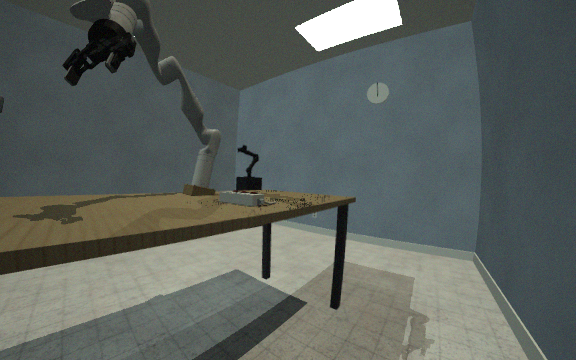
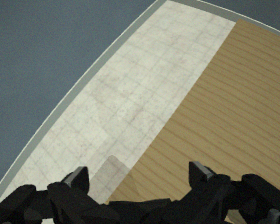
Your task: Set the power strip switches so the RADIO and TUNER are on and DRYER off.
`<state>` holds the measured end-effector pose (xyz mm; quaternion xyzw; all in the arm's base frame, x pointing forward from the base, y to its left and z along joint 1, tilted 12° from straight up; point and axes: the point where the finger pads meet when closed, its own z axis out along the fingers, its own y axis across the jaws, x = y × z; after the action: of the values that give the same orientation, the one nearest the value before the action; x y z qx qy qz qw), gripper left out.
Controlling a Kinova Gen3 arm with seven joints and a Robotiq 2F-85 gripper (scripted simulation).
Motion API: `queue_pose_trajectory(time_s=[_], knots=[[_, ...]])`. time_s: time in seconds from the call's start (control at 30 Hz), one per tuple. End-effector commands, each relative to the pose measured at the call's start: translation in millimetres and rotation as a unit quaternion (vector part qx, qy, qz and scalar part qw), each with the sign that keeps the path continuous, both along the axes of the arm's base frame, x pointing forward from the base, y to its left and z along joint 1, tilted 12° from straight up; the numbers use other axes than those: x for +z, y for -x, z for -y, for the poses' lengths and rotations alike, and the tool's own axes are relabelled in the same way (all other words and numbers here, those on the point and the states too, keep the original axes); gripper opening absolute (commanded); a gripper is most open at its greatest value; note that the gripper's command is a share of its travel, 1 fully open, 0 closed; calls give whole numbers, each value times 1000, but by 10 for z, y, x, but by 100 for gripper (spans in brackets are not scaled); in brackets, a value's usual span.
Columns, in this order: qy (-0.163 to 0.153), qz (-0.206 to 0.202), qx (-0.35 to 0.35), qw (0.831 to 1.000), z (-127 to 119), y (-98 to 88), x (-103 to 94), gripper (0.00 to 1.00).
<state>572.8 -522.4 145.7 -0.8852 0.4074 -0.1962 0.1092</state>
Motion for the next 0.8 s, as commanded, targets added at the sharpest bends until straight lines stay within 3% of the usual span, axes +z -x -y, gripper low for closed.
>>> queue_pose_trajectory(time_s=[0.0,0.77], knots=[[1,1,0,1000,6,-2,19,100],[1,2,0,1000,-60,-55,37,100]])
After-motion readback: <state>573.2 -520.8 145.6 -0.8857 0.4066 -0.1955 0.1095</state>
